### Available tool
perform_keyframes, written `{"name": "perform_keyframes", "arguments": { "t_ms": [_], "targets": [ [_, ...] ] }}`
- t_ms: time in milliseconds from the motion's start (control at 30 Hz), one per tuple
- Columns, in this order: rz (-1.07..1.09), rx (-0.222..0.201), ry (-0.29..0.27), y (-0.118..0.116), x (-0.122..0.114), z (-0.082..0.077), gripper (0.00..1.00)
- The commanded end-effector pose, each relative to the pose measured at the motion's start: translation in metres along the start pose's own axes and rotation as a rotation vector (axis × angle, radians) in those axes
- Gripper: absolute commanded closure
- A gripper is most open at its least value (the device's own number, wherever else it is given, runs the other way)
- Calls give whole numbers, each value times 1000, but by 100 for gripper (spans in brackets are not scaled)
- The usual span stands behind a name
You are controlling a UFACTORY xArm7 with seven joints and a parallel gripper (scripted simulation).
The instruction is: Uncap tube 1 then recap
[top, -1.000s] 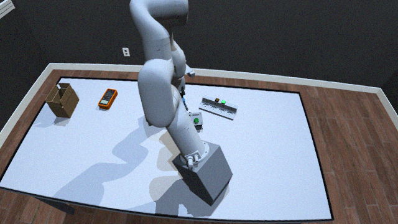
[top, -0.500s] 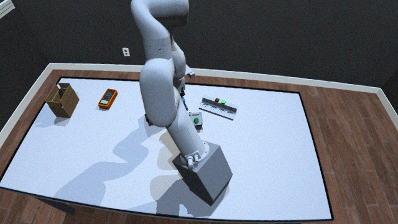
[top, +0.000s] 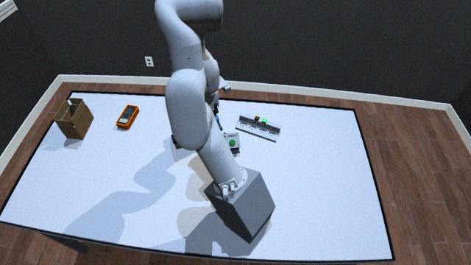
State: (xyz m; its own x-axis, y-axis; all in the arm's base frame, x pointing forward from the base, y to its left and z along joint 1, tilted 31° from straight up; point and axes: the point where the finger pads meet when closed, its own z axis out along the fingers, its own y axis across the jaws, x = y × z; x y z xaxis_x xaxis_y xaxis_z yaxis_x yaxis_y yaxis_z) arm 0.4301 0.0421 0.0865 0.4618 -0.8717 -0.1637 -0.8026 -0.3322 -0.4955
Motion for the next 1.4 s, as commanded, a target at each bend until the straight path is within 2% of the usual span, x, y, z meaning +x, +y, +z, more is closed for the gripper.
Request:
{"name": "perform_keyframes", "arguments": {
  "t_ms": [0,667,800,833,1233,1367],
  "targets": [
    [84,2,2,-1,1,0,100],
    [444,2,1,-1,1,0,100],
    [453,2,1,-1,1,0,100],
    [453,2,1,-1,1,0,54],
    [453,2,1,-1,1,0,54],
    [453,2,1,-1,1,-12,54]
  ]
}}
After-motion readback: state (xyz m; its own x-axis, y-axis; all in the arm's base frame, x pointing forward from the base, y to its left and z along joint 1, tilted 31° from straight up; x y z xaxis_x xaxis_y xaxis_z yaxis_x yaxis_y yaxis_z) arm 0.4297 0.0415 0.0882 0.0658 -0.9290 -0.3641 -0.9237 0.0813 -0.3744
